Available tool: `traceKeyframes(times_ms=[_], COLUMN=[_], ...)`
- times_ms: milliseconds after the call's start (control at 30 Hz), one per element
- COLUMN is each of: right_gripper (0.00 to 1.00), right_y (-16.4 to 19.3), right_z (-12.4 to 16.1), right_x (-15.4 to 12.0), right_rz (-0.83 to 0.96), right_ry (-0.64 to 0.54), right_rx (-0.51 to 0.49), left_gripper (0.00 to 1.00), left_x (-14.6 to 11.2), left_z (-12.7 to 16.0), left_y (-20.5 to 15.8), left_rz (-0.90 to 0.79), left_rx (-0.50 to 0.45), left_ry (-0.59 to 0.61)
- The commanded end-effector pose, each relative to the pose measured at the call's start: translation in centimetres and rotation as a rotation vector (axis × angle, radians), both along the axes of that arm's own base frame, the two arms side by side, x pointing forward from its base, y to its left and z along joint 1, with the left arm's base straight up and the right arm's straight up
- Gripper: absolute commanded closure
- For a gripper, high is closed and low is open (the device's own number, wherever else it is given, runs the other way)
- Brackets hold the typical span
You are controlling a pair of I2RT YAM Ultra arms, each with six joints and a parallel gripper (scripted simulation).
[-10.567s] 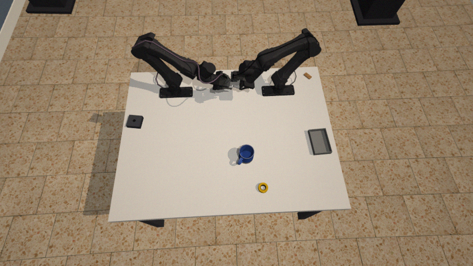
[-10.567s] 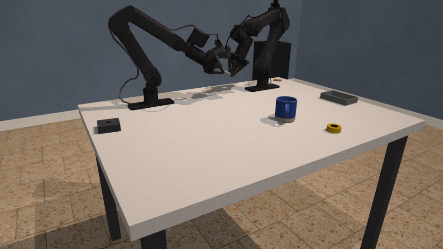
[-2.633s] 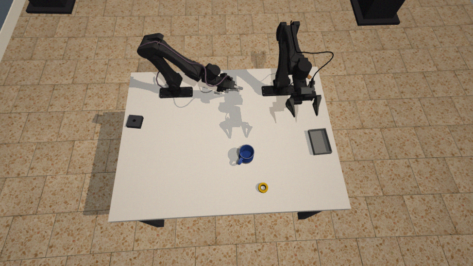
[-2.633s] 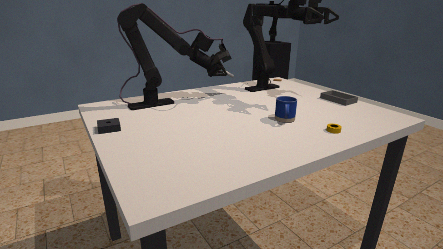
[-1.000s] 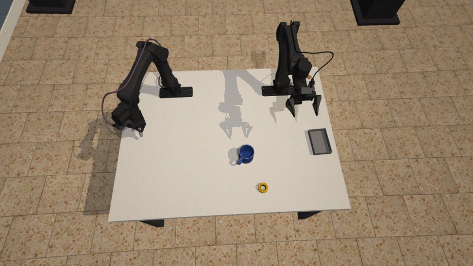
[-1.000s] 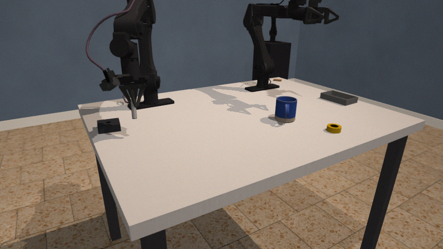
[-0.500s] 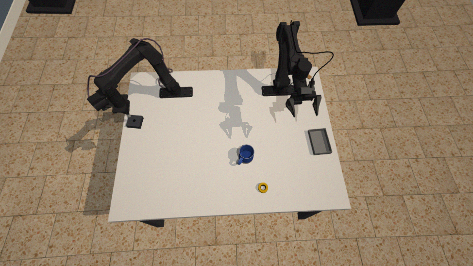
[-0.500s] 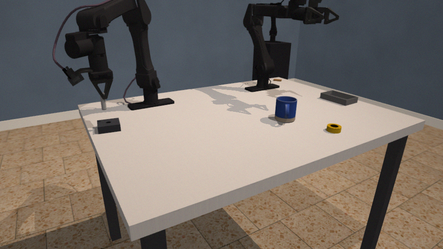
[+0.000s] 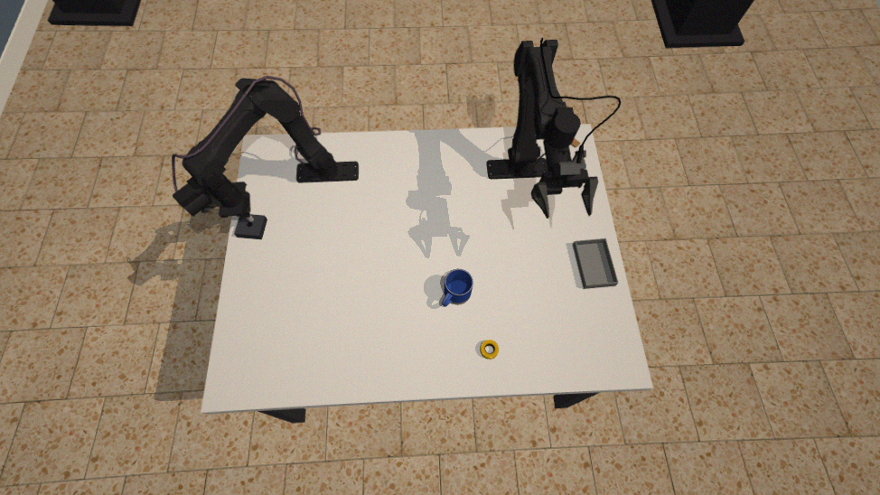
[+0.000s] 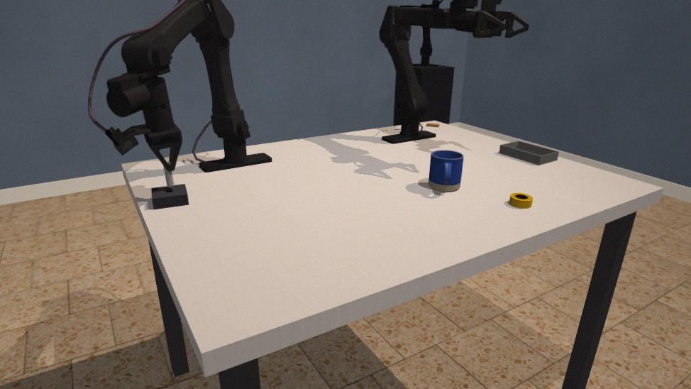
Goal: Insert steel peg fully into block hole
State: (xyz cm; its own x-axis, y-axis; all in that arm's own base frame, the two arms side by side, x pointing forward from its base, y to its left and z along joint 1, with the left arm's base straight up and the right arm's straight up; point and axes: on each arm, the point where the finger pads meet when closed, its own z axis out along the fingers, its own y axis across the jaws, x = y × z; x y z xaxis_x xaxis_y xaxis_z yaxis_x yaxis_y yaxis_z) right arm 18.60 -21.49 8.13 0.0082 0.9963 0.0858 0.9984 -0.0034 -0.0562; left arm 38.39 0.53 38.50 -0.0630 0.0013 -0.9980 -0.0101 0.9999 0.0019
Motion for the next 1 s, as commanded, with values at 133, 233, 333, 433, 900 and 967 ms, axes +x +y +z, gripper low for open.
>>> traceKeyframes(times_ms=[133,233,333,433,900,967], right_gripper=[1.0,1.0,1.0,1.0,1.0,1.0], right_y=[-1.17,-1.17,-1.17,-1.13,-1.36,-1.36], right_z=[1.09,1.09,1.09,1.63,1.7,1.7], right_x=[1.18,1.18,1.18,1.53,1.59,1.59], right_rz=[0.005,0.005,0.005,0.012,-0.002,-0.002], right_ry=[-0.054,-0.054,-0.054,-0.052,0.029,0.029], right_rx=[-0.068,-0.068,-0.068,-0.068,-0.002,-0.002], left_gripper=[0.0,0.0,0.0,0.0,0.0,0.0], left_x=[-0.23,-0.23,-0.23,-0.23,-0.23,-0.23], left_z=[2.22,2.22,2.22,2.22,2.22,2.22], left_y=[-0.43,-0.43,-0.43,-0.43,-0.43,-0.43], left_rz=[-0.01,-0.01,-0.01,-0.01,-0.01,-0.01], left_rx=[-0.002,-0.002,-0.002,-0.002,-0.002,-0.002], left_ry=[-0.063,-0.063,-0.063,-0.063,-0.063,-0.063])
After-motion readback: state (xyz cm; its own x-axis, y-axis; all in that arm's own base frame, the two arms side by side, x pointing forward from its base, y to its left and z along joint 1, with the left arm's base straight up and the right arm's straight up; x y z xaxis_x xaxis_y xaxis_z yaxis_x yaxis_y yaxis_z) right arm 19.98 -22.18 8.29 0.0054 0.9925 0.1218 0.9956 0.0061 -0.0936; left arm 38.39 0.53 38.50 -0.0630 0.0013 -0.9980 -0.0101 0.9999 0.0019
